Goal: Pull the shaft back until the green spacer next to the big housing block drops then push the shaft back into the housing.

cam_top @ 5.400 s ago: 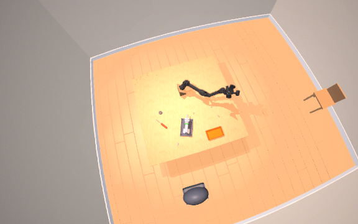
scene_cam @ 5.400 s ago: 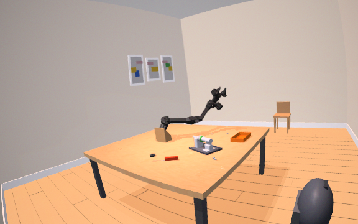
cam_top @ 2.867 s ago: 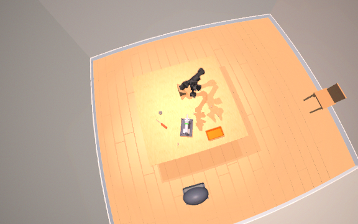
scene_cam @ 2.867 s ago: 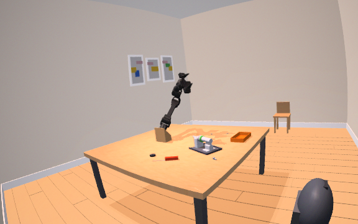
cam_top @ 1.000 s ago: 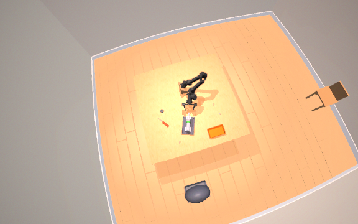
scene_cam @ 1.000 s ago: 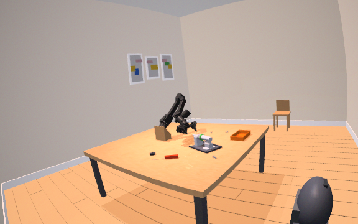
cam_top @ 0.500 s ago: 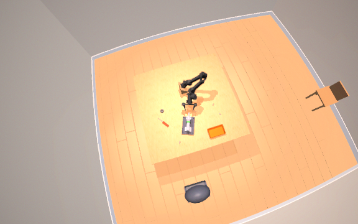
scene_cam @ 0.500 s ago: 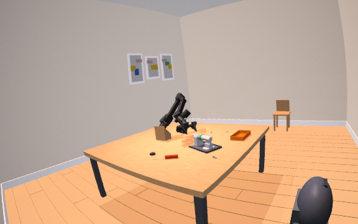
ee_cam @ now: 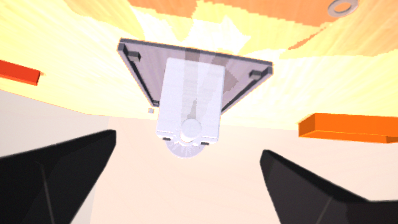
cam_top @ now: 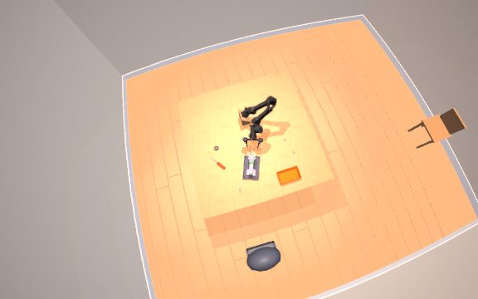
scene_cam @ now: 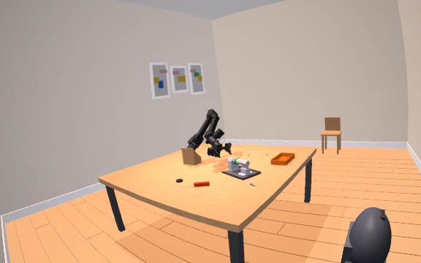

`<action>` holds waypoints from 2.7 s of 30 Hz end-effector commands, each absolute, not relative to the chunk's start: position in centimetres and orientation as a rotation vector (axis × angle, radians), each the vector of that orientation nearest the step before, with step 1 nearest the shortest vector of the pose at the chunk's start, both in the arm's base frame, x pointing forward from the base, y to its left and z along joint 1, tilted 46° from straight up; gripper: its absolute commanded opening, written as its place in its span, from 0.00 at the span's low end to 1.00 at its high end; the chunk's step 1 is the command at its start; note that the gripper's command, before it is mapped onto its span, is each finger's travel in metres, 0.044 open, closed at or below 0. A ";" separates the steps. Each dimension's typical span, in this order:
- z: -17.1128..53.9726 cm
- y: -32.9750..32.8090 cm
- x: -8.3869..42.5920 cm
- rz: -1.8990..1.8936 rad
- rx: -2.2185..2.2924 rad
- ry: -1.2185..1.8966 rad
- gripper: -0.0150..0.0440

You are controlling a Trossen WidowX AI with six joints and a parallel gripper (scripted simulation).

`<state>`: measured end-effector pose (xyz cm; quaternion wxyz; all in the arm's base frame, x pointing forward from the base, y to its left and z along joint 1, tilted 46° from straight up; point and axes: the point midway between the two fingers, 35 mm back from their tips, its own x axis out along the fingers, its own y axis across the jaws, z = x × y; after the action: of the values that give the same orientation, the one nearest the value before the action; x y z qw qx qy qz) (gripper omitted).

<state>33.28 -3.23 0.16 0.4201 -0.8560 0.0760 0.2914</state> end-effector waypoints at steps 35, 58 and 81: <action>-1.4 -3.1 35.8 0.729 -2.152 0.194 1.00; -2.2 -2.9 36.8 0.728 -2.152 0.194 1.00; -2.3 -2.9 36.9 0.728 -2.152 0.194 1.00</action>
<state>36.73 -2.87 -2.26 0.4159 -0.8579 0.0746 0.2924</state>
